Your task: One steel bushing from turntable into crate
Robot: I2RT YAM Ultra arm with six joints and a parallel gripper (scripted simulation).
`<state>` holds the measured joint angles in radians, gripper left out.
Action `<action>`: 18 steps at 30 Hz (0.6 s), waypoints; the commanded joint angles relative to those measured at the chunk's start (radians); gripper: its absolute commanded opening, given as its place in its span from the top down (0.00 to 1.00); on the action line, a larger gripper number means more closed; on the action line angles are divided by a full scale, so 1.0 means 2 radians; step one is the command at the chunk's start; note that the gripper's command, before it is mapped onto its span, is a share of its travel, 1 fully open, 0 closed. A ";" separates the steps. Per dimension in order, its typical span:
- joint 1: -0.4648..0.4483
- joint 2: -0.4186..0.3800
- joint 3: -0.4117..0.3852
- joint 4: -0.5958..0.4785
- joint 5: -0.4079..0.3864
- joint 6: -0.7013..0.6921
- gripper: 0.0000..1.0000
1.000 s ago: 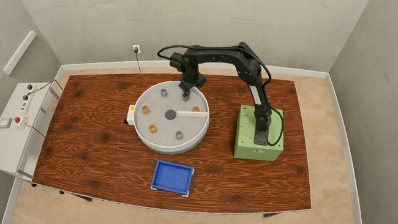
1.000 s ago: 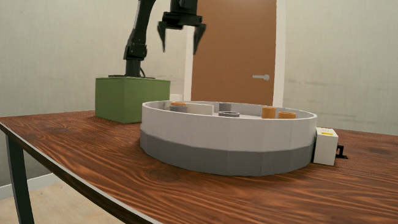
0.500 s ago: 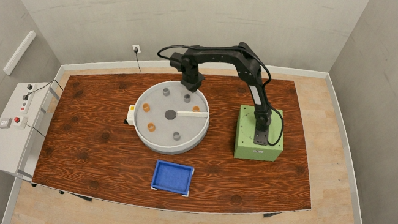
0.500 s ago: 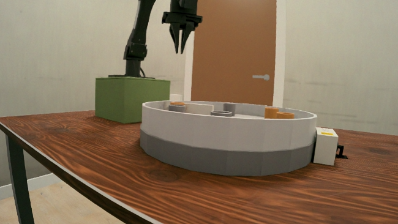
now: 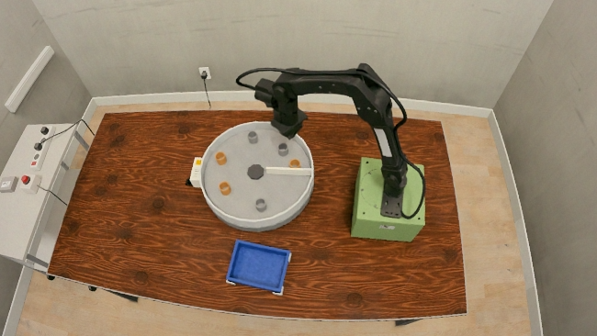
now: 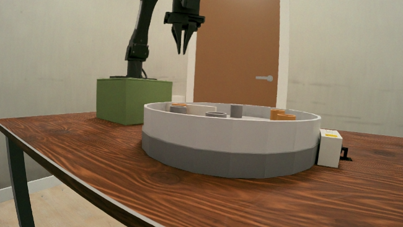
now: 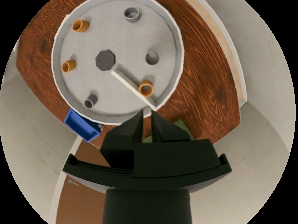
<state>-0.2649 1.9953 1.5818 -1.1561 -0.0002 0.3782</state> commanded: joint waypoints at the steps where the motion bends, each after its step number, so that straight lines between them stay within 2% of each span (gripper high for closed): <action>1: -0.002 -0.003 -0.004 0.008 -0.001 -0.003 0.89; 2: -0.002 -0.003 -0.004 0.008 -0.001 -0.003 0.89; 3: -0.002 -0.003 -0.004 0.008 -0.001 -0.003 0.82; 18: -0.002 -0.003 -0.004 0.008 -0.001 -0.003 0.82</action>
<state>-0.2649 1.9953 1.5818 -1.1561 -0.0002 0.3782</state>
